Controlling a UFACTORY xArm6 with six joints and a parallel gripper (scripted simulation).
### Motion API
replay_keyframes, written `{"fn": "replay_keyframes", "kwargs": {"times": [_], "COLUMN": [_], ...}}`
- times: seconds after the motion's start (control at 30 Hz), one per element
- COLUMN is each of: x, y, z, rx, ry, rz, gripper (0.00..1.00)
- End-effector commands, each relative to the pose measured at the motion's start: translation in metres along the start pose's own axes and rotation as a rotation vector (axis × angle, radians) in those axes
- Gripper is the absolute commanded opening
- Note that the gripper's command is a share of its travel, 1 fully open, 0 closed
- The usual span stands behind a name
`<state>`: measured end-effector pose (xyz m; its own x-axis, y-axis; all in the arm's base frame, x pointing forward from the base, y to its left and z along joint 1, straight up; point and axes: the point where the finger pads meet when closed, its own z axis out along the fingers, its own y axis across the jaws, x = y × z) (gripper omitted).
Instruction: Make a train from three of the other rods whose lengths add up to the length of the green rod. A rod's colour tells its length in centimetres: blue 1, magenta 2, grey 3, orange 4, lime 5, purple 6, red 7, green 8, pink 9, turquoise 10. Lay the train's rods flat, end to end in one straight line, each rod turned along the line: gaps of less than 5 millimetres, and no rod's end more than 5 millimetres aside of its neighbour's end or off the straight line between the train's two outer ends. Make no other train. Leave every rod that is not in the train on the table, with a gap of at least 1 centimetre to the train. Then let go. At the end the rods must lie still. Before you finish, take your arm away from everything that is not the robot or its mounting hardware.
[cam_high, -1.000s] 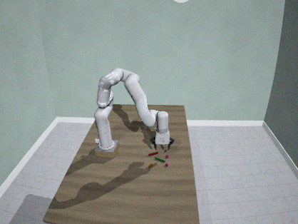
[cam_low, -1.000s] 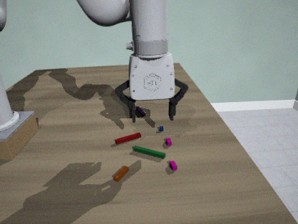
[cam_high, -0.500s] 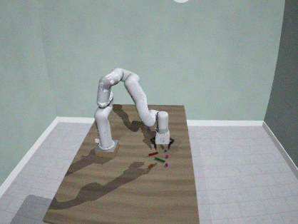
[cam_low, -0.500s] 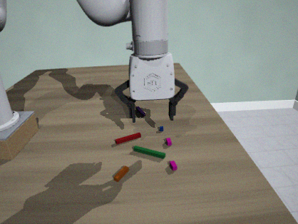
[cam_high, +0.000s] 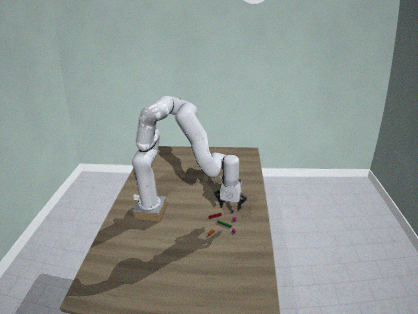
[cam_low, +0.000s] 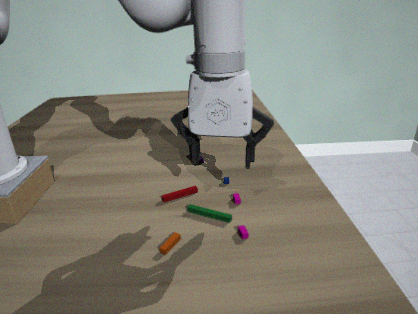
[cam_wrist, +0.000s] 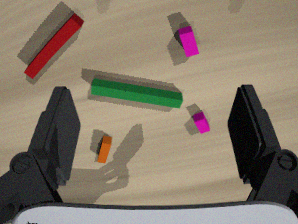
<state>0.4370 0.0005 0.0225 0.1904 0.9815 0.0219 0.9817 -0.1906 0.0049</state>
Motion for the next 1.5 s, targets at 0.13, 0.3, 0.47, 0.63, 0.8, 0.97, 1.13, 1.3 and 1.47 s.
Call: {"fn": "replay_keyframes", "kwargs": {"times": [0.13,0.3,0.47,0.63,0.8,0.97,1.13,1.3,1.47], "x": [0.004,0.006,0.008,0.009,0.011,0.012,0.015,0.017,0.018], "y": [0.015,0.022,0.028,0.034,0.041,0.045,0.053,0.059,0.064], "z": [-0.008,-0.011,-0.014,-0.017,-0.021,-0.023,-0.027,-0.031,-0.034], "rx": [-0.003,-0.003,-0.003,-0.004,-0.005,-0.005,-0.006,-0.007,-0.008], "ry": [-0.015,-0.015,-0.016,-0.016,-0.017,-0.017,-0.018,-0.019,-0.019], "rz": [0.276,0.411,0.539,0.666,0.801,0.882,1.056,1.192,1.300], "gripper": [1.00,1.00,1.00,1.00,1.00,1.00,1.00,1.00,1.00]}}
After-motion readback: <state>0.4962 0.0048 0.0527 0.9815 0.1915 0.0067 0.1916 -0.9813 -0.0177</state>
